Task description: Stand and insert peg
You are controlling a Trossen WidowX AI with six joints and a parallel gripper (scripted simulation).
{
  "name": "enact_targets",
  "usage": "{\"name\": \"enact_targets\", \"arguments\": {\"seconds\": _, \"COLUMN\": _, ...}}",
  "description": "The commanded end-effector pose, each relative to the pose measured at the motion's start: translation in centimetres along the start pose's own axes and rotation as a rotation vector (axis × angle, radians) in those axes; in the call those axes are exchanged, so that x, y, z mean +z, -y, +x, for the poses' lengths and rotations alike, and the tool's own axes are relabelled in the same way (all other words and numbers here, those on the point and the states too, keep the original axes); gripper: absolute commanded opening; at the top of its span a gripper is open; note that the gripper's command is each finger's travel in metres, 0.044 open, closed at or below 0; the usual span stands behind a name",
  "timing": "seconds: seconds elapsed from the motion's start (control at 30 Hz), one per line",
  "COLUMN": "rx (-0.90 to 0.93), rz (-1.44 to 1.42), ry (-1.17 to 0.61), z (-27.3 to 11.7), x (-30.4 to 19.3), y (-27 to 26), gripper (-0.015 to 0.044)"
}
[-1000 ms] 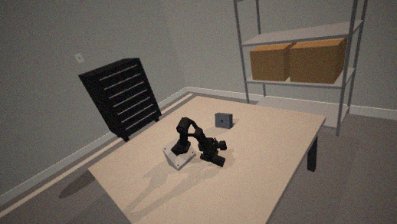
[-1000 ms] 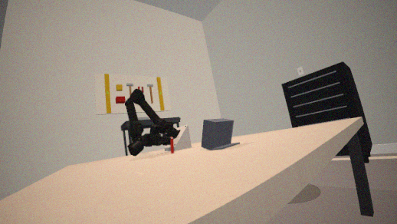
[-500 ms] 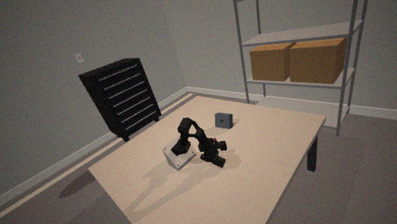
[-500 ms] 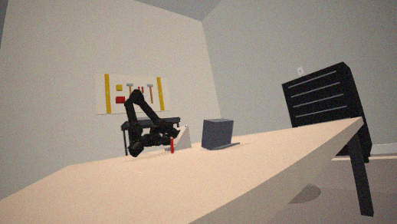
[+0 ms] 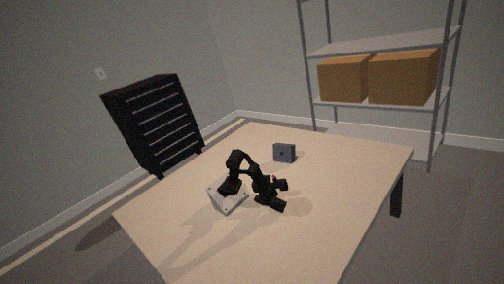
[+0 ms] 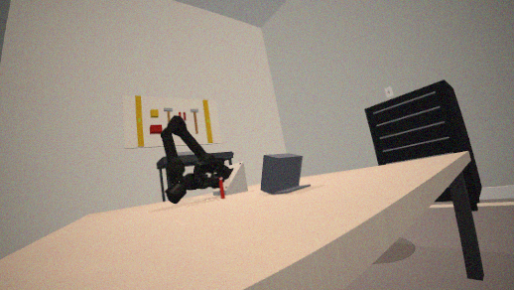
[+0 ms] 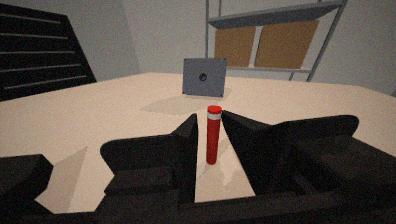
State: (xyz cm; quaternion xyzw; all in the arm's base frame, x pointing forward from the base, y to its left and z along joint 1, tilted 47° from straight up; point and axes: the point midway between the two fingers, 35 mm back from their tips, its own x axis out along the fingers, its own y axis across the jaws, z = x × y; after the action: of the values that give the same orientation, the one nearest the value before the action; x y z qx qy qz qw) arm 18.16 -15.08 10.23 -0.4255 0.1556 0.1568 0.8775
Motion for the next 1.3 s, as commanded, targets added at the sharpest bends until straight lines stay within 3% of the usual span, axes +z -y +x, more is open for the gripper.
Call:
{"name": "enact_targets", "arguments": {"seconds": 0.0, "rx": 0.0, "rz": 0.001, "ry": 0.0, "z": 0.0, "x": 0.0, "y": 0.0, "gripper": 0.013}}
{"name": "enact_targets", "arguments": {"seconds": 0.43, "rx": 0.0, "rz": 0.001, "ry": 0.0, "z": 0.0, "x": 0.0, "y": 0.0, "gripper": 0.013}}
{"name": "enact_targets", "arguments": {"seconds": 0.83, "rx": 0.0, "rz": 0.001, "ry": 0.0, "z": 0.0, "x": 0.0, "y": 0.0, "gripper": 0.044}}
{"name": "enact_targets", "arguments": {"seconds": 1.07, "rx": 0.003, "rz": 0.0, "ry": -0.001, "z": 0.0, "x": 0.1, "y": 0.0, "gripper": 0.044}}
{"name": "enact_targets", "arguments": {"seconds": 1.27, "rx": 0.062, "rz": -0.015, "ry": -0.023, "z": 0.7, "x": 5.2, "y": 1.4, "gripper": 0.044}}
